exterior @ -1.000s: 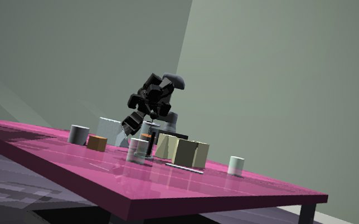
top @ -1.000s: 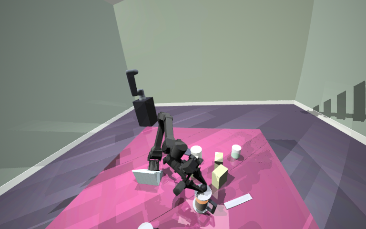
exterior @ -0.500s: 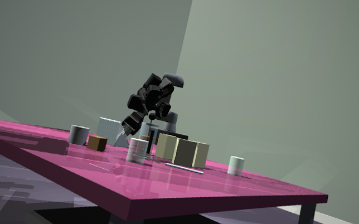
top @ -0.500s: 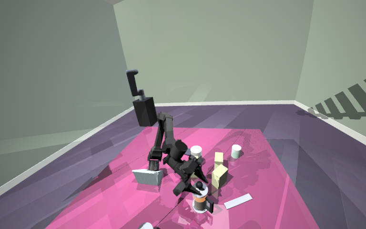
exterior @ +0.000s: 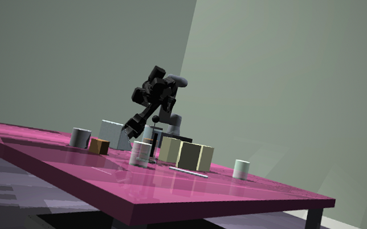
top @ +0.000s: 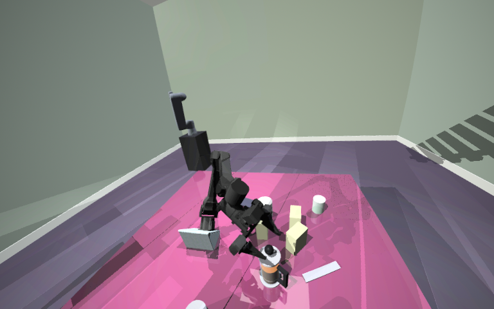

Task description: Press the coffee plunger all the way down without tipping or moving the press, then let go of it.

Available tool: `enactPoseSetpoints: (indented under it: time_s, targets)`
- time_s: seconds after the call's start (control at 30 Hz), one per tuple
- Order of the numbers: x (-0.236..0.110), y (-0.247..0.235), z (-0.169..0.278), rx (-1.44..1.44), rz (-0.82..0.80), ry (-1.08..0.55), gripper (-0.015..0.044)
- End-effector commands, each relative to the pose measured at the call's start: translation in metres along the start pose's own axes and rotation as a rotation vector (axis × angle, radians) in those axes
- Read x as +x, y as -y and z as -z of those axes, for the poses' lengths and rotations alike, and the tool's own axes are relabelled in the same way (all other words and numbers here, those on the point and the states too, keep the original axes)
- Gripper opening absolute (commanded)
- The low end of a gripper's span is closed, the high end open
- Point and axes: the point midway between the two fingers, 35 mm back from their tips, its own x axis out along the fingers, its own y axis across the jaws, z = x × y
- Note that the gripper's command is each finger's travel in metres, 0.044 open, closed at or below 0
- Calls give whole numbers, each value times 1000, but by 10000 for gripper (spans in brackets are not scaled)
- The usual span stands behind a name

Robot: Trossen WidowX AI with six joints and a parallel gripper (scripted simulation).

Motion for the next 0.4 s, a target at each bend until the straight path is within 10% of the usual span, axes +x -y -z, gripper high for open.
enactPoseSetpoints:
  time_s: [0.0,0.37]
  targets:
    - [-33,-5,-28,-7,-4,11,440]
    - [-32,-4,-27,-7,-4,11,440]
